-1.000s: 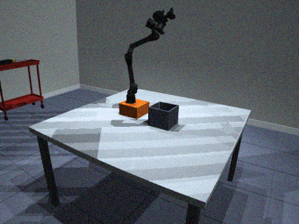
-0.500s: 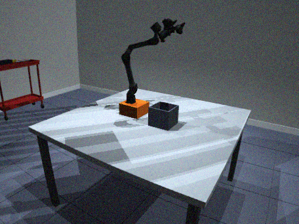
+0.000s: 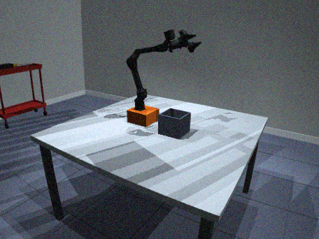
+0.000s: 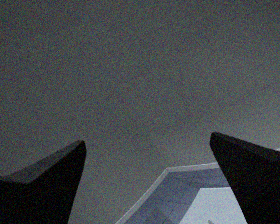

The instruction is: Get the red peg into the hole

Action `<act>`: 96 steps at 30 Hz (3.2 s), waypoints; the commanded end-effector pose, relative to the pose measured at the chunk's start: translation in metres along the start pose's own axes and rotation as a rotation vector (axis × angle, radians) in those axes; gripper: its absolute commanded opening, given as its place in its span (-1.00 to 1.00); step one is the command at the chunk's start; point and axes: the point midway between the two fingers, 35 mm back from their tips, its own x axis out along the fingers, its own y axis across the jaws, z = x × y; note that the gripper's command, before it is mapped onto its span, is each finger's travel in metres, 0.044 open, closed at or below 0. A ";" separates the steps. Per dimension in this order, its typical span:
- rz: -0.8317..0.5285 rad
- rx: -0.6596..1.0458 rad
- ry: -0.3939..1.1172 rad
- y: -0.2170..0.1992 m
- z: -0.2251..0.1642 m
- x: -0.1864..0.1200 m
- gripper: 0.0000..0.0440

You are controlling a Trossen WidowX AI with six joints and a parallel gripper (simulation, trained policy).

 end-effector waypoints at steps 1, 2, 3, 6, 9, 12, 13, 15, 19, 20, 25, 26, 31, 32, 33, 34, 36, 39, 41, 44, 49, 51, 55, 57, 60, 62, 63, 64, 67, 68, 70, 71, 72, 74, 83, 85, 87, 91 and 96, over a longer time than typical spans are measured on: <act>-0.084 0.042 0.049 -0.023 -0.014 -0.007 1.00; -0.107 0.053 0.062 -0.029 -0.018 -0.010 1.00; -0.130 0.064 0.076 -0.035 -0.022 -0.012 1.00; -0.199 0.101 0.118 -0.052 -0.033 -0.021 1.00; -0.267 0.142 0.160 -0.067 -0.044 -0.030 1.00; -0.335 0.186 0.201 -0.081 -0.056 -0.041 1.00; -0.358 0.201 0.215 -0.086 -0.060 -0.044 1.00; -0.403 0.234 0.243 -0.094 -0.068 -0.052 1.00; -0.492 0.308 0.299 -0.108 -0.086 -0.068 1.00; -0.514 0.327 0.314 -0.112 -0.091 -0.072 1.00; -0.622 0.433 0.385 -0.125 -0.115 -0.093 1.00; -0.643 0.456 0.399 -0.127 -0.120 -0.097 1.00; -0.749 0.575 0.469 -0.135 -0.147 -0.118 1.00; -0.769 0.599 0.483 -0.136 -0.153 -0.122 1.00; -0.790 0.623 0.497 -0.137 -0.158 -0.126 1.00; -0.811 0.648 0.511 -0.138 -0.164 -0.129 1.00; -0.851 0.697 0.540 -0.138 -0.175 -0.137 1.00; -0.911 0.769 0.586 -0.137 -0.192 -0.146 1.00; -0.950 0.816 0.618 -0.135 -0.203 -0.153 1.00; -1.012 0.885 0.661 -0.130 -0.220 -0.161 1.00; -1.126 0.991 0.717 -0.122 -0.245 -0.175 1.00; -1.176 1.029 0.734 -0.119 -0.254 -0.181 1.00; -1.281 1.099 0.759 -0.113 -0.271 -0.193 1.00; -1.336 1.129 0.767 -0.110 -0.279 -0.198 1.00; -1.419 1.168 0.772 -0.107 -0.290 -0.206 1.00; -1.474 1.188 0.772 -0.105 -0.296 -0.212 1.00; -1.502 1.197 0.770 -0.104 -0.300 -0.214 1.00; -1.529 1.205 0.769 -0.103 -0.303 -0.217 1.00; -1.609 1.222 0.761 -0.101 -0.312 -0.224 1.00; -1.635 1.225 0.758 -0.101 -0.315 -0.227 1.00; -1.683 1.228 0.751 -0.101 -0.320 -0.231 1.00; -1.707 1.228 0.748 -0.101 -0.323 -0.234 1.00; -1.730 1.226 0.745 -0.101 -0.326 -0.236 1.00; -1.773 1.220 0.739 -0.102 -0.332 -0.240 1.00; -1.919 1.150 0.727 -0.110 -0.355 -0.259 1.00; -1.941 1.129 0.726 -0.113 -0.360 -0.262 0.99; -1.959 1.107 0.725 -0.116 -0.364 -0.265 0.98; -1.989 1.065 0.722 -0.123 -0.373 -0.271 0.97; -2.014 1.019 0.714 -0.134 -0.386 -0.278 0.96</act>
